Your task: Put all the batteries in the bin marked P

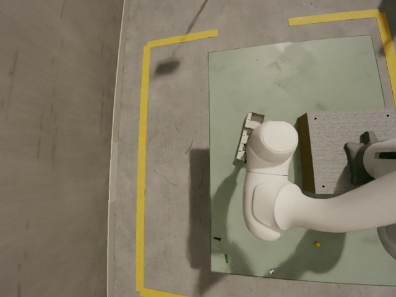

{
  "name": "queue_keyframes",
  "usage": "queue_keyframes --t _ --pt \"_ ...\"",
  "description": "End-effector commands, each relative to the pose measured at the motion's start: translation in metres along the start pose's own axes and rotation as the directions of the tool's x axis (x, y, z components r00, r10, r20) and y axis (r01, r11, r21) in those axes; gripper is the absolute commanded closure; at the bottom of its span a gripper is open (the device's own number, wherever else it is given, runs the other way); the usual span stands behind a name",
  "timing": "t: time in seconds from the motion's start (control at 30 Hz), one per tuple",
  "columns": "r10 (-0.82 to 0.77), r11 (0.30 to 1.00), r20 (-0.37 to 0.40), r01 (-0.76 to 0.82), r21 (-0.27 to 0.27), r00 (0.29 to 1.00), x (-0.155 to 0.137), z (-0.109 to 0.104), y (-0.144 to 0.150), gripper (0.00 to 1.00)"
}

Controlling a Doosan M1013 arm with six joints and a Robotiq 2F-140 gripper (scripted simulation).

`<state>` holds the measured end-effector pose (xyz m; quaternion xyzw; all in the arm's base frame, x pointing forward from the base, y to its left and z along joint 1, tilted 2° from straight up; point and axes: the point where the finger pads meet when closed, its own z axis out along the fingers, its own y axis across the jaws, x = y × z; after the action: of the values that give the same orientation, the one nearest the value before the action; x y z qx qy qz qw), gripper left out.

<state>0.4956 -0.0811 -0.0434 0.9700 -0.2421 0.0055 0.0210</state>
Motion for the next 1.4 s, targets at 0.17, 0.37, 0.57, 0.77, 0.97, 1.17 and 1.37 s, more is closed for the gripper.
queue_keyframes --t 0.17,0.37,0.57,0.77,0.97,1.17,1.37 --pt "0.000 1.000 -0.001 0.000 0.001 1.000 0.000 0.000 0.000 0.85" --pt "0.000 1.000 -0.001 0.000 0.001 1.000 0.000 0.000 0.000 0.85" --pt "0.000 1.000 -0.001 0.000 0.001 1.000 0.000 0.000 0.000 0.85" --pt "0.000 1.000 -0.001 0.000 0.001 1.000 0.000 -0.006 0.000 0.85" --pt "0.000 1.000 -0.001 0.000 0.001 1.000 0.000 -0.014 0.000 0.85" --pt "0.000 1.000 -0.001 0.000 0.001 1.000 0.000 -0.019 0.000 0.85" --pt "0.000 1.000 -0.001 0.000 0.001 1.000 0.000 -0.027 0.000 0.85"
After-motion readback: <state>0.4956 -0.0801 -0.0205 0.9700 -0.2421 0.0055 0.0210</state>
